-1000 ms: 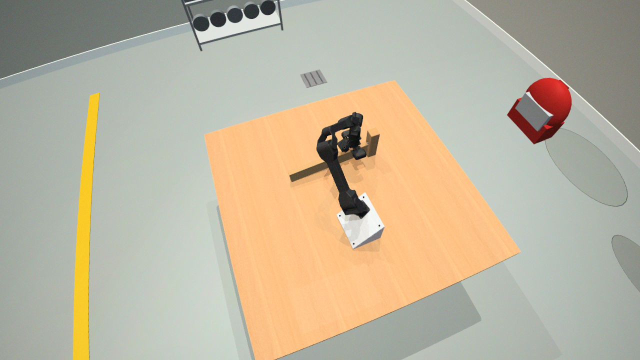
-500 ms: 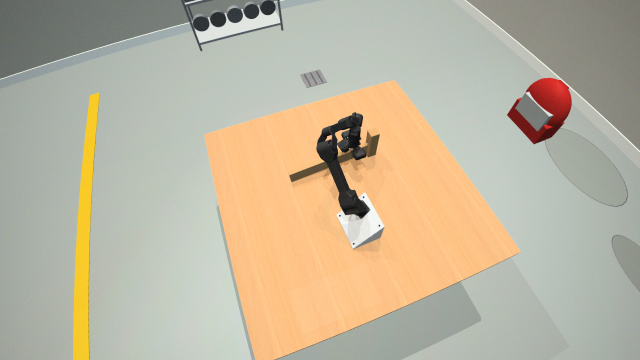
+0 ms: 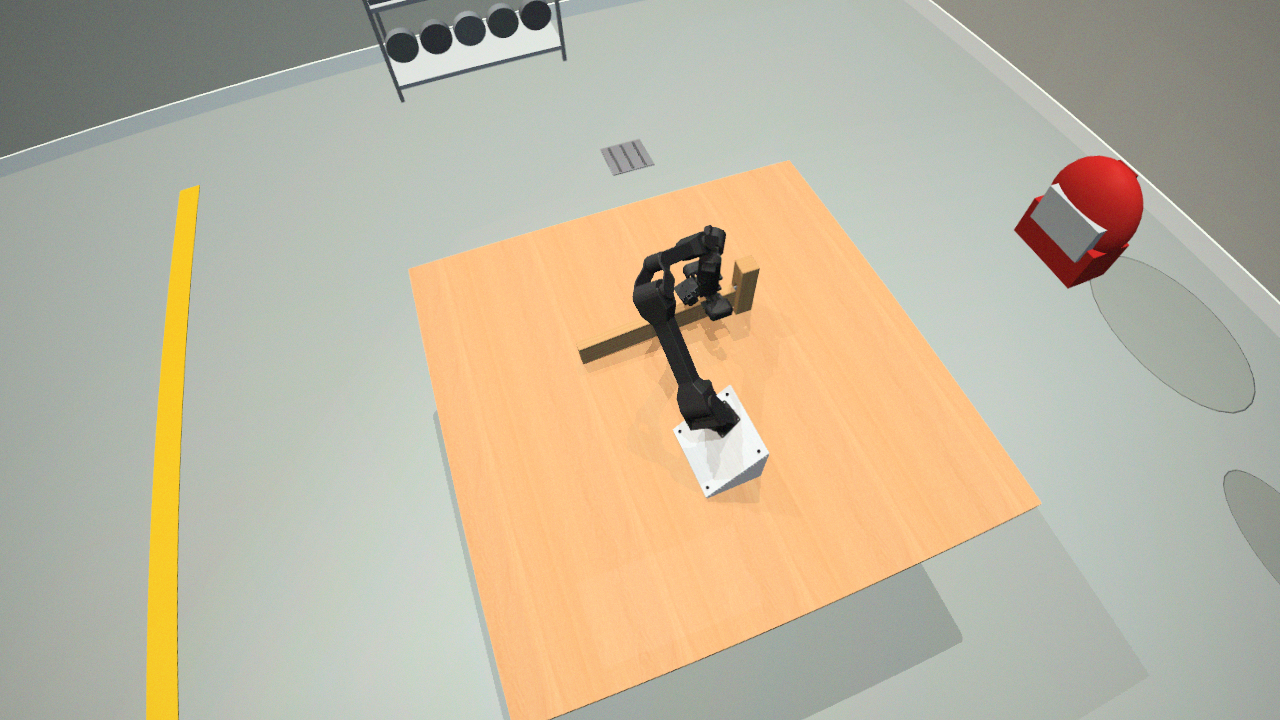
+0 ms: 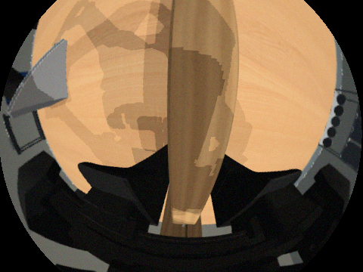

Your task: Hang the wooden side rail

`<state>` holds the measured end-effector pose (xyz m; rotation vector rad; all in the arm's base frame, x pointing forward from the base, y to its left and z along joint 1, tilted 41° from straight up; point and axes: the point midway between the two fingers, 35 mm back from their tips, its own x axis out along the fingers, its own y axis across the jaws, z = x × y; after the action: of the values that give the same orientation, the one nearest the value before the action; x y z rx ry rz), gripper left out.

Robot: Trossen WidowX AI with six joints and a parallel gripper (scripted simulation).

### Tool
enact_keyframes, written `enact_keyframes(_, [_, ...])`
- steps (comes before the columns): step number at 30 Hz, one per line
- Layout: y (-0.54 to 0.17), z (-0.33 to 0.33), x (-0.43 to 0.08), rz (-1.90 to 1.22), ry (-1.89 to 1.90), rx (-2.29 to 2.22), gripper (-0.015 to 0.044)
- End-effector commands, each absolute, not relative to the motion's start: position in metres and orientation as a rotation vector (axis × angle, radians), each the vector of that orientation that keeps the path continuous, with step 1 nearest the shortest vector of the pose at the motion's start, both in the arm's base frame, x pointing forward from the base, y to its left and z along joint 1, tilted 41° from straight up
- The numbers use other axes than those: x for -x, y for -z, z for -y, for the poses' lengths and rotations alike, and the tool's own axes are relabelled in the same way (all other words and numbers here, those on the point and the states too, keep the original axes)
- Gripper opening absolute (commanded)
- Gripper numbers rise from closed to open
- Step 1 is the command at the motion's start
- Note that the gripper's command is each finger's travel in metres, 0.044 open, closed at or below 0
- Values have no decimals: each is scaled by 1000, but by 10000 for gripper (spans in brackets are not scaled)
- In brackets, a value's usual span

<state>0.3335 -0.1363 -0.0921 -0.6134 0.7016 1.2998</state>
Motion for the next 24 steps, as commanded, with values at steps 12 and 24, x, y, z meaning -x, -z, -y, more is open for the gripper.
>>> enact_keyframes(12, [93,136,-333,-701,-1299,613,26])
enact_keyframes(24, [91,137,-333,-702,-1299,613,341])
